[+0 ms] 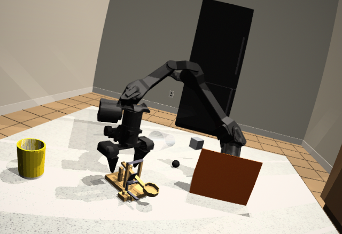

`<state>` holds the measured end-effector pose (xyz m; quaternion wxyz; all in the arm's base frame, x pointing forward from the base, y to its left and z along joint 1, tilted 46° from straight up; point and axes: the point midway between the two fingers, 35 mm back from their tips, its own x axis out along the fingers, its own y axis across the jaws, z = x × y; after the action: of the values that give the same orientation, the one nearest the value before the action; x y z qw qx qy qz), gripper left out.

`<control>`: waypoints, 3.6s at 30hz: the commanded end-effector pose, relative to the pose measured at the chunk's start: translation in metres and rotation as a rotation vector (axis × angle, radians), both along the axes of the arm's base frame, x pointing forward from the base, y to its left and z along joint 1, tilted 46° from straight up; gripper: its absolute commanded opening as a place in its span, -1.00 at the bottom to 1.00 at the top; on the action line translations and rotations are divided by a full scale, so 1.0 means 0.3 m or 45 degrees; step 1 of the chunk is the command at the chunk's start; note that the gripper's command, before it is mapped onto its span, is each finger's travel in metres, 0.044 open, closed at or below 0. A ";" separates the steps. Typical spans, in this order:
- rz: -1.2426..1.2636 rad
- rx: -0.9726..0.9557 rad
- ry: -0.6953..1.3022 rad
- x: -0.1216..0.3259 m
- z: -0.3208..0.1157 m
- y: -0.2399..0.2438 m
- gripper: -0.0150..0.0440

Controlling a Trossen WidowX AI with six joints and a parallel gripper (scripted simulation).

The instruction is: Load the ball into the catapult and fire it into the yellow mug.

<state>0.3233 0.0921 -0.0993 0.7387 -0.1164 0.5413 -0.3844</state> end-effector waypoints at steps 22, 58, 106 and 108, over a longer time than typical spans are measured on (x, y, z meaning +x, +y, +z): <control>-0.001 -0.002 0.000 0.004 -0.040 -0.043 0.02; 0.628 -0.108 0.614 -0.005 0.053 0.090 -0.49; 0.812 -0.137 0.815 0.007 -0.092 0.021 -0.40; 0.812 -0.137 0.815 0.007 -0.092 0.021 -0.22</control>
<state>0.3249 0.0971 -0.1281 0.6071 -0.4291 0.6597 -0.1103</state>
